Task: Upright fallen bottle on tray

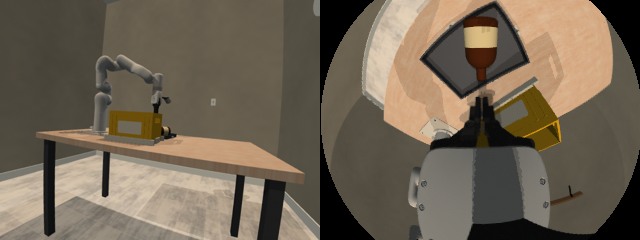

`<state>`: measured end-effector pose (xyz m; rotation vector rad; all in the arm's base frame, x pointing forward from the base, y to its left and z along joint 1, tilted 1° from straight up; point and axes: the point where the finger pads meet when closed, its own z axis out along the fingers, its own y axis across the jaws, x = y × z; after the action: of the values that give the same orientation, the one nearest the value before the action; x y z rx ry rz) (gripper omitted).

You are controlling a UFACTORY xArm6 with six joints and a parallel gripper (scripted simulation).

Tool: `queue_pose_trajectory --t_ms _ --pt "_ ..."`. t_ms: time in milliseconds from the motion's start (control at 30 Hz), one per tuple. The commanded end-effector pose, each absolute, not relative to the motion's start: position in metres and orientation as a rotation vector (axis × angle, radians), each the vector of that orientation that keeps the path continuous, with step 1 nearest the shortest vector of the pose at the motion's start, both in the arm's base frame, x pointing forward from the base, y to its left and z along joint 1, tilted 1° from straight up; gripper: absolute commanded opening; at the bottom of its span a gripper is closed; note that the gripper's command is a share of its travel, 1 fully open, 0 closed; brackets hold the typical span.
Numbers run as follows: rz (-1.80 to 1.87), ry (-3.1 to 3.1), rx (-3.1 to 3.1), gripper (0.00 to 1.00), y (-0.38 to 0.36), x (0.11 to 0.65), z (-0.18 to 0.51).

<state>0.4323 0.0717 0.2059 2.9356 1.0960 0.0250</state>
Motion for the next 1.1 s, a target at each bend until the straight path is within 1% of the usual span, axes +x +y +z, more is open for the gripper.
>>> queue_pose_trajectory --t_ms 0,167,200,1067 --pt "0.032 1.096 2.935 0.00 0.0718 0.4334 0.2077" --pt "0.032 1.096 2.935 0.00 0.0718 0.4334 0.2077" --pt "0.032 1.096 2.935 0.65 0.0718 0.4334 0.2077" --pt "0.032 1.096 2.935 0.65 0.0718 0.4334 0.2077"
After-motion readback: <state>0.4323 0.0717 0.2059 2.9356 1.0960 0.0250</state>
